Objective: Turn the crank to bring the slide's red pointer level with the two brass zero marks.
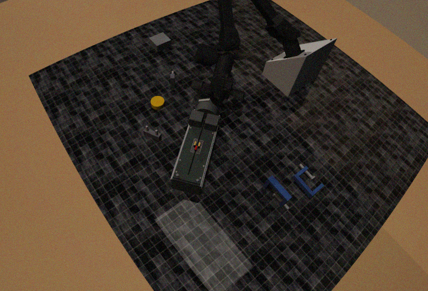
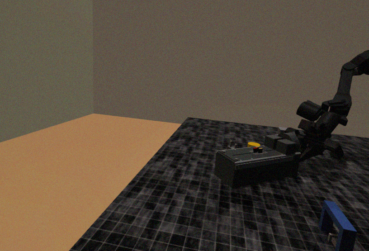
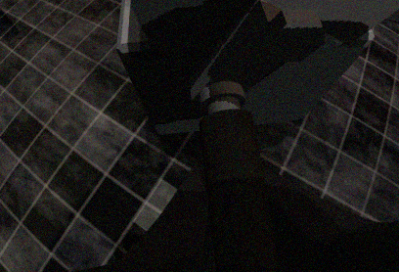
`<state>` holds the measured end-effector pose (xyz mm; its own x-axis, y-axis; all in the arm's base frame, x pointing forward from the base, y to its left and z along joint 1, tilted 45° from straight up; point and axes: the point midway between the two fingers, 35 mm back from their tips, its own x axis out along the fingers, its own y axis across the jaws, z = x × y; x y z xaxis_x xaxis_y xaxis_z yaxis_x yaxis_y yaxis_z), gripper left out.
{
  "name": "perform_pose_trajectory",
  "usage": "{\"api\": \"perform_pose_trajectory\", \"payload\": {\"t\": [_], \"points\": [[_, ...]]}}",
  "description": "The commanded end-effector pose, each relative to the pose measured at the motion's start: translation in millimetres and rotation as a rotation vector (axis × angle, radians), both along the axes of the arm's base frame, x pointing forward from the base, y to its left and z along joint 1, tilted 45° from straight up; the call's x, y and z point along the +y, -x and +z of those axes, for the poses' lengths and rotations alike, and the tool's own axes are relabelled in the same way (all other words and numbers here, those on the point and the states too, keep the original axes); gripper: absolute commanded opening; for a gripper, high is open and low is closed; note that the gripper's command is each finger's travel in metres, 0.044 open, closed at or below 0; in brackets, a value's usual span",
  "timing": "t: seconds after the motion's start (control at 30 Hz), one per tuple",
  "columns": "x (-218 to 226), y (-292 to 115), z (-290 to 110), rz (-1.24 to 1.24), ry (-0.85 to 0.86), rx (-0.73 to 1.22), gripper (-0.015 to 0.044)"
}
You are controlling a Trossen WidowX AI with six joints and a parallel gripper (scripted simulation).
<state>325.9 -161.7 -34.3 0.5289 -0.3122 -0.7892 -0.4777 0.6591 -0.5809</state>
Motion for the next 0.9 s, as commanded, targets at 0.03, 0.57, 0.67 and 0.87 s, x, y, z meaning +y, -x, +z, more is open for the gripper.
{"api": "perform_pose_trajectory", "payload": {"t": [0.03, 0.57, 0.67, 0.87], "points": [[10, 4, -2, 0.008, -0.01, 0.008, 0.0], [30, 5, 9, 0.008, -0.01, 0.007, 0.0], [33, 4, 13, 0.008, -0.011, 0.007, 0.0], [39, 1, 23, 0.008, -0.011, 0.007, 0.0]]}}
